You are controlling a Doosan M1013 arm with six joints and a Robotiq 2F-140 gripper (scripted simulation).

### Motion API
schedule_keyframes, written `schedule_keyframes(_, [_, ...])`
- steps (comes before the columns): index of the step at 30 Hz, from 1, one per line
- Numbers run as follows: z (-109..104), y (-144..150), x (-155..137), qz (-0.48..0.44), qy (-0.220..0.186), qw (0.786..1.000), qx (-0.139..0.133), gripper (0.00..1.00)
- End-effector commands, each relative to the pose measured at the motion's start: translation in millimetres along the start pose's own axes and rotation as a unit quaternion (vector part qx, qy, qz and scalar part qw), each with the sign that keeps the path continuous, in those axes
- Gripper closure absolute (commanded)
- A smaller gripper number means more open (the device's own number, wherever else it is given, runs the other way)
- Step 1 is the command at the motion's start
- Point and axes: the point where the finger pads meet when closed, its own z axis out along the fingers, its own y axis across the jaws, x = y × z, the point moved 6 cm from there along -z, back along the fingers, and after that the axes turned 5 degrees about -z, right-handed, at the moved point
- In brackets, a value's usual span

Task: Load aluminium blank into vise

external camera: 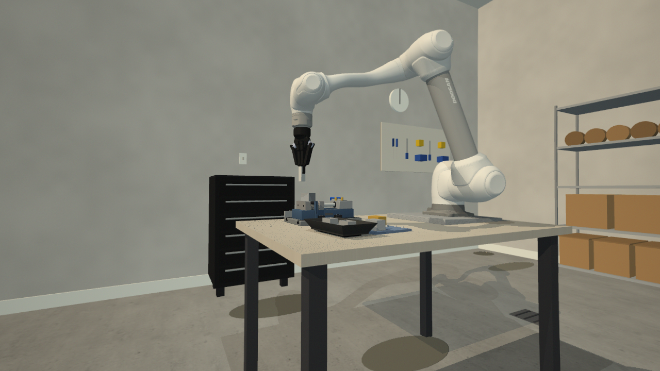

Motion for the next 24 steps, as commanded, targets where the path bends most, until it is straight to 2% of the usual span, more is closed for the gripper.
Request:
schedule_keyframes(1, [1.1,5.8,30.0,-0.068,0.000,0.998,0.000,1.00])
schedule_keyframes(5, [1.4,7.5,37.4,-0.085,0.000,0.996,0.000,1.00])
schedule_keyframes(6, [1.4,7.5,37.4,-0.085,0.000,0.996,0.000,0.60])
schedule_keyframes(24, [1.4,7.5,37.4,-0.085,0.000,0.996,0.000,0.60])
